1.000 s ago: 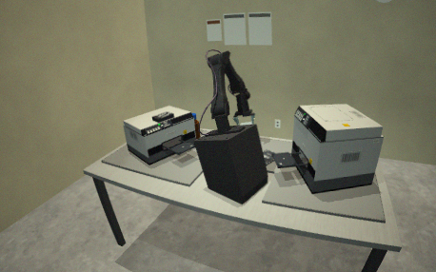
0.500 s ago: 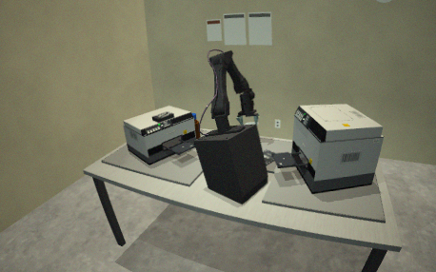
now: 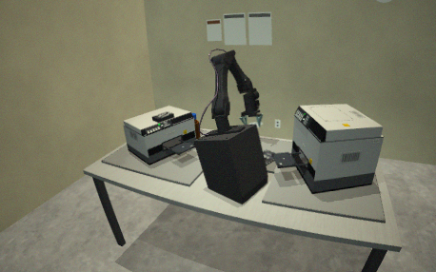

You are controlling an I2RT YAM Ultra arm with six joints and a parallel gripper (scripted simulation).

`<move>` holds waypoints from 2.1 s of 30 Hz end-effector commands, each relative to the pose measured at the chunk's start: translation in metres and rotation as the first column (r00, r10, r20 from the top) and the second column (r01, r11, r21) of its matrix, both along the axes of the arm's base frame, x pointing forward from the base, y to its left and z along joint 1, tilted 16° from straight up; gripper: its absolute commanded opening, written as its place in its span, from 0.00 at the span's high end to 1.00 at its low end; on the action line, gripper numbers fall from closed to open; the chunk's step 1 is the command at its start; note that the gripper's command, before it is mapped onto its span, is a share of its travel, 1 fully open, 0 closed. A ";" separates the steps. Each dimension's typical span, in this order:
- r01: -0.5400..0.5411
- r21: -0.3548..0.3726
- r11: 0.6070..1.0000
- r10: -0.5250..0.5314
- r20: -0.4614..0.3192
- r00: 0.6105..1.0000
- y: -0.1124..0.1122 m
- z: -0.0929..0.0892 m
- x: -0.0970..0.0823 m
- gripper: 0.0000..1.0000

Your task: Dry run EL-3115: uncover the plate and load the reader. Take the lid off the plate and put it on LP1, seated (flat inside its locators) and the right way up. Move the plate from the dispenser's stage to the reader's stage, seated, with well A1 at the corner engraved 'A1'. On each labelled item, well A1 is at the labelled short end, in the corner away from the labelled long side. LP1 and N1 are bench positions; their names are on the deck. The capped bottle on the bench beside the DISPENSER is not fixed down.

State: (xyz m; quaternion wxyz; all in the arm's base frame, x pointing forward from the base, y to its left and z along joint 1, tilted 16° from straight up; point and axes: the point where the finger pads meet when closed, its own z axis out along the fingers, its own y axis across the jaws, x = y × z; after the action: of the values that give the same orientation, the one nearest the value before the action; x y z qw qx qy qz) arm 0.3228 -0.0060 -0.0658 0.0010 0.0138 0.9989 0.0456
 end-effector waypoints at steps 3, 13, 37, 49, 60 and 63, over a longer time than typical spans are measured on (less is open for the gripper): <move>0.090 0.004 0.996 -0.090 0.023 0.996 -0.007 0.010 0.014 0.14; 0.181 0.005 0.983 -0.181 0.038 0.983 -0.030 0.009 0.017 0.14; 0.422 0.003 0.906 -0.422 -0.032 0.906 -0.062 -0.005 0.001 0.14; 0.521 0.006 0.854 -0.520 -0.053 0.853 -0.072 -0.004 -0.003 0.14; 0.609 -0.003 0.793 -0.608 -0.073 0.791 -0.095 -0.012 -0.013 0.14; 0.627 0.012 0.779 -0.627 -0.042 0.778 -0.093 -0.001 -0.004 0.14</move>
State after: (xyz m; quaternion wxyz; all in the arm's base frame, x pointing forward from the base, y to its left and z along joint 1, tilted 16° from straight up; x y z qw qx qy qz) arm 0.2969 -0.0912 -0.0832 -0.0359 0.3295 0.9419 0.0548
